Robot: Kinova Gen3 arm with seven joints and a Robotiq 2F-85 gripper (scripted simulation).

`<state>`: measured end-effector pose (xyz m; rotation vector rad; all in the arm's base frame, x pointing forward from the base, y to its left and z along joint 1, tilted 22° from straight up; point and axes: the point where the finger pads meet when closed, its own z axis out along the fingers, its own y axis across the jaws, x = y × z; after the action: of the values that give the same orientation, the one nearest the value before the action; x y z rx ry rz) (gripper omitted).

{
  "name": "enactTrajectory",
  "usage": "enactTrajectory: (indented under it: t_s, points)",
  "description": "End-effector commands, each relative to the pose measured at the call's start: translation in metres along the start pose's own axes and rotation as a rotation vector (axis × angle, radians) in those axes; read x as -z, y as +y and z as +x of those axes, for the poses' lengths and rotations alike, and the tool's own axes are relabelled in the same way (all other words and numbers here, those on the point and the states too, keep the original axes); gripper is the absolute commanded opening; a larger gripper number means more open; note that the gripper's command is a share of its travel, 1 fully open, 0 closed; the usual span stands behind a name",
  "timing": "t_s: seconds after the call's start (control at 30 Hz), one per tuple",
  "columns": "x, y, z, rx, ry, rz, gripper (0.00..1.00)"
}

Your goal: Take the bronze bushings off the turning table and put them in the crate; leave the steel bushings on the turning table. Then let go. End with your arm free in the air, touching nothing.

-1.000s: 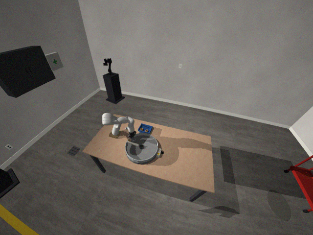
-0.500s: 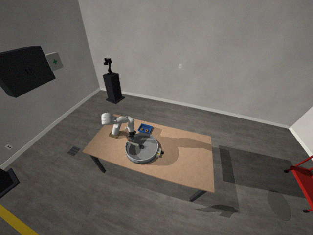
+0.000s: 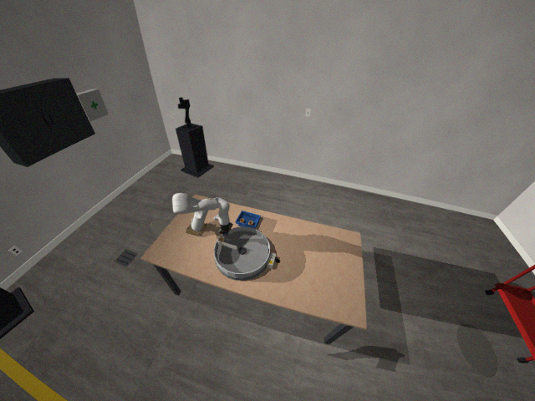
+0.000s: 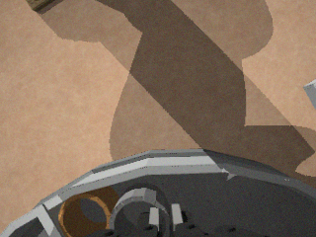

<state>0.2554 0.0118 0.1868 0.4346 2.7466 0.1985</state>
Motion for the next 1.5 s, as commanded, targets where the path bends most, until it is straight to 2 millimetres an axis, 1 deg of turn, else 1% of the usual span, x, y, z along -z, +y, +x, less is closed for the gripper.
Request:
enactTrajectory:
  t_s: [0.0,0.4,0.57,0.97,1.13,1.47]
  points:
    - [0.004,0.0,-0.002,-0.006,-0.003,-0.003,0.0]
    - [0.004,0.0,-0.002,-0.006,-0.003,-0.003,0.0]
    - [0.012,0.0,-0.002,-0.005,-0.003,-0.003,0.0]
    - [0.012,0.0,-0.002,-0.005,-0.003,-0.003,0.0]
    - [0.019,0.0,-0.001,-0.005,-0.003,-0.002,0.0]
    - [0.019,0.0,-0.001,-0.005,-0.003,-0.002,0.0]
